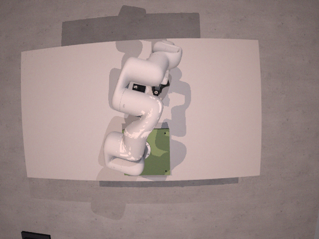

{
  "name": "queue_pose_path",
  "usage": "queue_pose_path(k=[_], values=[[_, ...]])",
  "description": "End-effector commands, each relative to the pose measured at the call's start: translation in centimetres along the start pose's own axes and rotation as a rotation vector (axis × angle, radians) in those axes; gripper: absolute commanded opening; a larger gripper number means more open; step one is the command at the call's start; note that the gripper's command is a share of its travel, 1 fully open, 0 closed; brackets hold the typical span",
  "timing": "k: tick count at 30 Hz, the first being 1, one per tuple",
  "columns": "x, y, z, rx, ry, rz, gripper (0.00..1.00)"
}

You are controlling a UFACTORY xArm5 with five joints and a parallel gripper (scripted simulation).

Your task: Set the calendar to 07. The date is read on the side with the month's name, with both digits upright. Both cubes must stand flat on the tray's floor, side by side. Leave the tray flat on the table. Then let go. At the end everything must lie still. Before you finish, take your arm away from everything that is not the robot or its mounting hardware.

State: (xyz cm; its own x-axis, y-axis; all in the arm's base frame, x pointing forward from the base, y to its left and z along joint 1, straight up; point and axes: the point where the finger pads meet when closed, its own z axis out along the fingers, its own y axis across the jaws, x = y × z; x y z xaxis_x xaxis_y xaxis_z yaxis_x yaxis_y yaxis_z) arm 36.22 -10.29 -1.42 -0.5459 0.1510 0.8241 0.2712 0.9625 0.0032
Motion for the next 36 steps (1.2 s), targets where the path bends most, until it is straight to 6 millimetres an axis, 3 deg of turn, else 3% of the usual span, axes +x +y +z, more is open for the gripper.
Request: queue_pose_path(k=[1, 30, 36], values=[[0.01, 0.00, -0.15, 0.000, -0.003, 0.000, 0.29], [0.01, 0.00, -0.15, 0.000, -0.003, 0.000, 0.29], [0.01, 0.00, -0.15, 0.000, -0.003, 0.000, 0.37]])
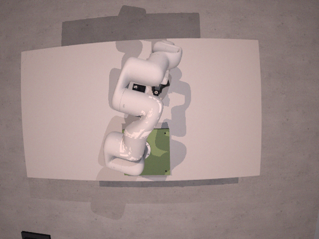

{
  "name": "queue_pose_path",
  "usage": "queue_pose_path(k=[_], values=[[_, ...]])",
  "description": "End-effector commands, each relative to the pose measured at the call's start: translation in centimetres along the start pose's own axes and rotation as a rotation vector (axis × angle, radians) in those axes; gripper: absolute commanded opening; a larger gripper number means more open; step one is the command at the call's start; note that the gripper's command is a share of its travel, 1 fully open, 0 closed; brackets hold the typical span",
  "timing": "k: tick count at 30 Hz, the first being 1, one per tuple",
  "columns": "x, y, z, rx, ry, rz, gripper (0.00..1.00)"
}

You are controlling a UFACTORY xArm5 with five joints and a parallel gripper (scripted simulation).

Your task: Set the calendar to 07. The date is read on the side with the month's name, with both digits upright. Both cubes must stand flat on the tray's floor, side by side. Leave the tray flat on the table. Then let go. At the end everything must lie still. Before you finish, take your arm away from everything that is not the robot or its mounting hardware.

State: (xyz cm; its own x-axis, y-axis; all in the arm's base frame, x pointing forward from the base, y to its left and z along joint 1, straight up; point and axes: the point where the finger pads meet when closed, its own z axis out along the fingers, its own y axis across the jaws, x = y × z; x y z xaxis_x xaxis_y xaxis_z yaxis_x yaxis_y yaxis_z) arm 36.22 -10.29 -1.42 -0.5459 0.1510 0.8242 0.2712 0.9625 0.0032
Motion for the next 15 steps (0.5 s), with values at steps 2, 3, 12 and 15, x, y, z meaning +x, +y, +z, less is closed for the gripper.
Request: queue_pose_path(k=[2, 3, 12, 15], values=[[0.01, 0.00, -0.15, 0.000, -0.003, 0.000, 0.41], [0.01, 0.00, -0.15, 0.000, -0.003, 0.000, 0.41], [0.01, 0.00, -0.15, 0.000, -0.003, 0.000, 0.71], [0.01, 0.00, -0.15, 0.000, -0.003, 0.000, 0.71]])
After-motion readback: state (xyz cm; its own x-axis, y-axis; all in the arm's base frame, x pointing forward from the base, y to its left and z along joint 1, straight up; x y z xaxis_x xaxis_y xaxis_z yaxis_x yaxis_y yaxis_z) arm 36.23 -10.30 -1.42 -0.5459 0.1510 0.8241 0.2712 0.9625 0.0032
